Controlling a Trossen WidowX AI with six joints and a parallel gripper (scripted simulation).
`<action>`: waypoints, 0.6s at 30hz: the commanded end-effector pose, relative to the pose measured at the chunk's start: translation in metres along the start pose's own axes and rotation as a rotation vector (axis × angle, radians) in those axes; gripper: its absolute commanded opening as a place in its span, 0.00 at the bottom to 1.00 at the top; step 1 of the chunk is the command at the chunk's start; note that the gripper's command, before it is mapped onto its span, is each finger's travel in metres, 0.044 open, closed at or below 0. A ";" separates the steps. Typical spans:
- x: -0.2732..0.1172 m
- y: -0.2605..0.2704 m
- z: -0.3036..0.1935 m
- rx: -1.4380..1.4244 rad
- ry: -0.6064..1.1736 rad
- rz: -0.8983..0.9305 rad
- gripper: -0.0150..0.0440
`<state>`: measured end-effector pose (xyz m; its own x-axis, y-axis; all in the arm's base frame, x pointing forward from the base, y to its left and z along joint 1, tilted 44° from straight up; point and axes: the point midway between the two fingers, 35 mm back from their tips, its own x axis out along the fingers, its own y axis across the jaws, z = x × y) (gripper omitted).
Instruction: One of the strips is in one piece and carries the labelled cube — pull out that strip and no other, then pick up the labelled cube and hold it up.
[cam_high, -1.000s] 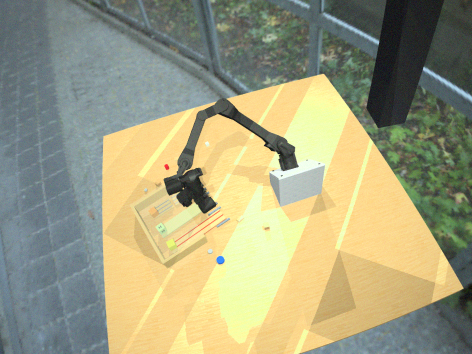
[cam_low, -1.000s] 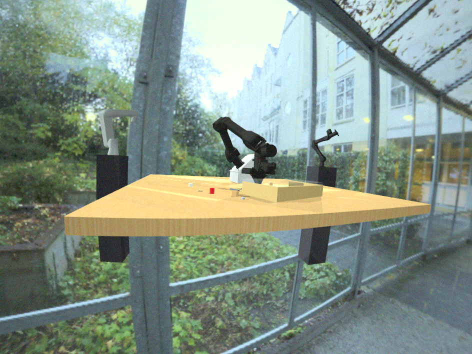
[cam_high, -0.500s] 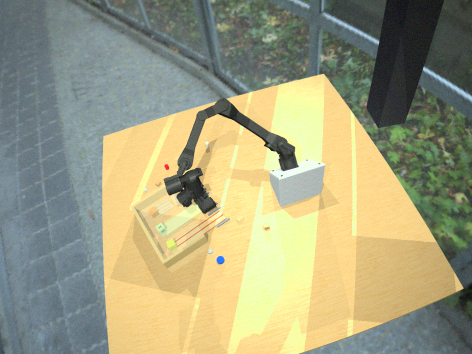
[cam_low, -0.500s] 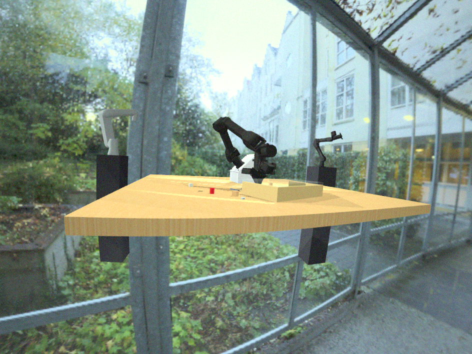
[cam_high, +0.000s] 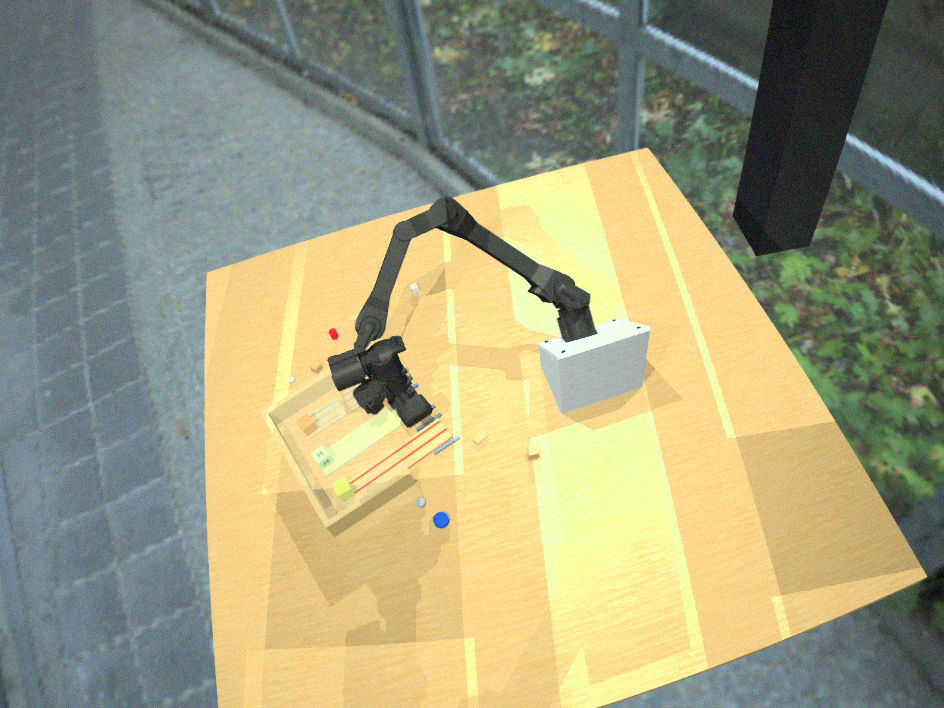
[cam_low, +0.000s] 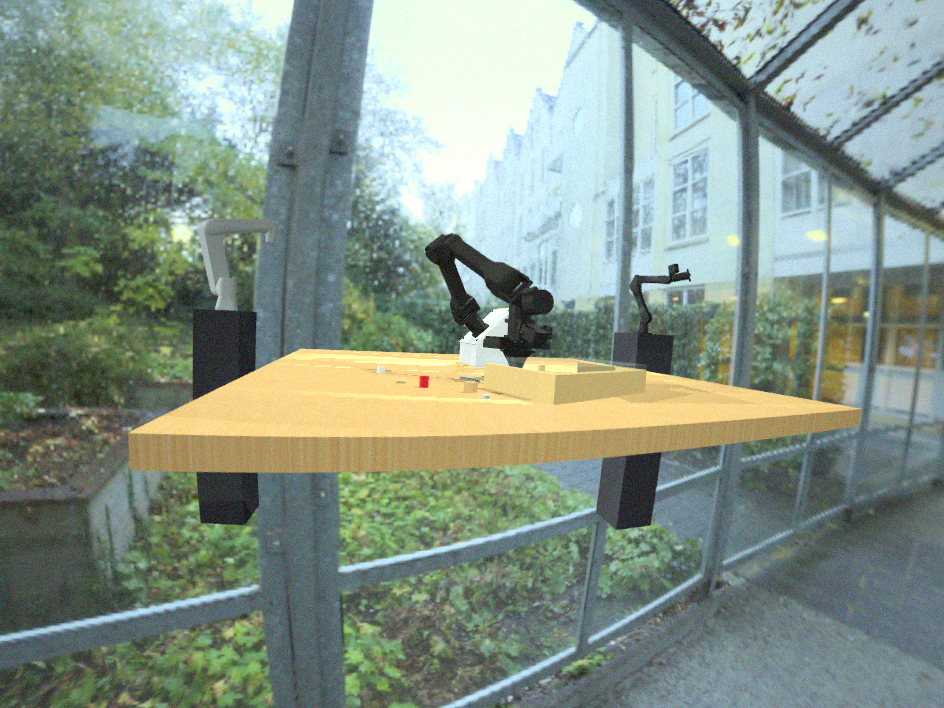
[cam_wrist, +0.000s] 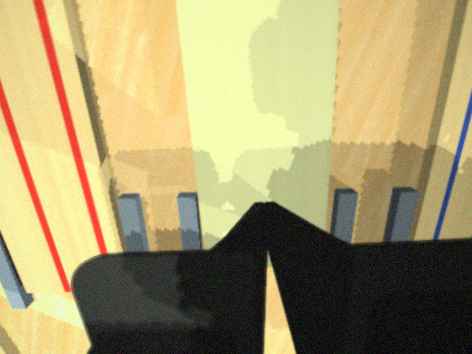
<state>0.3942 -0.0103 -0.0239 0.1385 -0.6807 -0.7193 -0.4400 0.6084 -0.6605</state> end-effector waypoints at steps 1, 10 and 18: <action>0.002 0.000 -0.001 -0.007 0.004 -0.002 0.25; 0.003 0.000 -0.001 -0.007 0.004 -0.002 0.25; 0.003 0.000 -0.001 -0.007 0.004 -0.002 0.25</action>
<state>0.3944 -0.0104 -0.0242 0.1399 -0.6806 -0.7192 -0.4412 0.6074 -0.6606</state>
